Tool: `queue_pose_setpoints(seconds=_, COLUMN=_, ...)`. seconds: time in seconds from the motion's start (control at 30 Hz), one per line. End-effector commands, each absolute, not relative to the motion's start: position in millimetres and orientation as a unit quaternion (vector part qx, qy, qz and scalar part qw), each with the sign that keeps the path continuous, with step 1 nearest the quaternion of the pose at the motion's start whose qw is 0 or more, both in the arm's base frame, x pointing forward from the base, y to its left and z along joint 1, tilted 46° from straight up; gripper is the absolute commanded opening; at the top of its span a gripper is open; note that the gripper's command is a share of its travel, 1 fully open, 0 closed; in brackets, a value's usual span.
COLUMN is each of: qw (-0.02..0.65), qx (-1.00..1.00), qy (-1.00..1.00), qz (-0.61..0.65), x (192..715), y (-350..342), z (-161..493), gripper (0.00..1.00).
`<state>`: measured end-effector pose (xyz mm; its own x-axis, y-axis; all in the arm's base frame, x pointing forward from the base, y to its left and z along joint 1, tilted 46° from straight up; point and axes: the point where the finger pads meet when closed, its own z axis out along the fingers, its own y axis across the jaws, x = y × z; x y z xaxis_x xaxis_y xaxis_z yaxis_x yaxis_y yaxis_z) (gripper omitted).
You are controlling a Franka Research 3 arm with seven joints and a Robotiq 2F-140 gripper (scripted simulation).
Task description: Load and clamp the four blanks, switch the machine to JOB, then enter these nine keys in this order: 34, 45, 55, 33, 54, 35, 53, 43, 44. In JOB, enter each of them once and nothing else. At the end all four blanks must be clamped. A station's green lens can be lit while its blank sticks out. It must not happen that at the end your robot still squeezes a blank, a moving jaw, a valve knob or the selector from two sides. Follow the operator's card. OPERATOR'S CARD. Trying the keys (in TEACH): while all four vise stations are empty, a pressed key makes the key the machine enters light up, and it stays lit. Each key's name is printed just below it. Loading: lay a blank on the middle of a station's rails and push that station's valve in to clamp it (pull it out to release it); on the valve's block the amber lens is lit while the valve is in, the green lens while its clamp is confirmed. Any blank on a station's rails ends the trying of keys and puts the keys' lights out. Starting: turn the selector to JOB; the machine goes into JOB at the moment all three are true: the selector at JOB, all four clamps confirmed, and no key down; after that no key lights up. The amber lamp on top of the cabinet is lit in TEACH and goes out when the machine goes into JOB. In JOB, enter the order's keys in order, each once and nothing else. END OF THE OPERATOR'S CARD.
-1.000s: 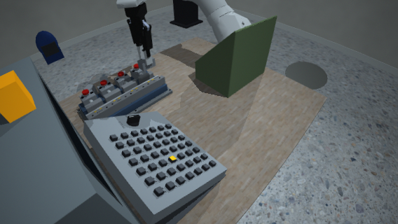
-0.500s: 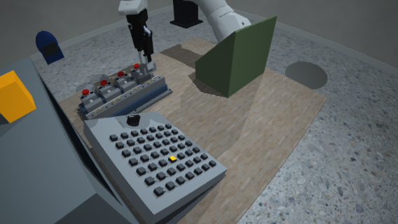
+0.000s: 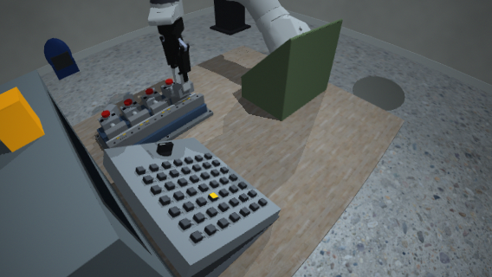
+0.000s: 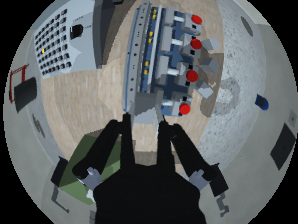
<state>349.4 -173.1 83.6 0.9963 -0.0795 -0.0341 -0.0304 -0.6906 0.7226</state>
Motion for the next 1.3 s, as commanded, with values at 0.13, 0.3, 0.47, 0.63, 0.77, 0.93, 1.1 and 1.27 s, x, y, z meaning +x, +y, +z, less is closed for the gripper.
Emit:
queue_pose_setpoints(seconds=0.13, qw=0.391, qx=0.920, qy=-0.033, qz=-0.025, x=350.8, y=-177.4, z=77.4, gripper=0.00)
queue_pose_setpoints(seconds=0.3, qw=0.391, qx=0.920, qy=-0.033, qz=-0.025, x=350.5, y=-179.4, z=75.4, gripper=0.00)
queue_pose_setpoints(seconds=0.47, qw=0.391, qx=0.920, qy=-0.033, qz=-0.025, x=350.3, y=-180.9, z=73.9, gripper=0.00)
queue_pose_setpoints(seconds=0.63, qw=0.391, qx=0.920, qy=-0.033, qz=-0.025, x=350.2, y=-182.0, z=72.8, gripper=0.00)
queue_pose_setpoints(seconds=0.77, qw=0.391, qx=0.920, qy=-0.033, qz=-0.025, x=350.1, y=-182.4, z=72.4, gripper=0.00)
queue_pose_setpoints(seconds=0.93, qw=0.391, qx=0.920, qy=-0.033, qz=-0.025, x=350.1, y=-182.6, z=72.2, gripper=0.00)
queue_pose_setpoints(seconds=1.1, qw=0.391, qx=0.920, qy=-0.033, qz=-0.025, x=350.1, y=-182.6, z=72.2, gripper=0.00)
queue_pose_setpoints(seconds=1.27, qw=0.391, qx=0.920, qy=-0.033, qz=-0.025, x=350.1, y=-182.6, z=72.2, gripper=0.00)
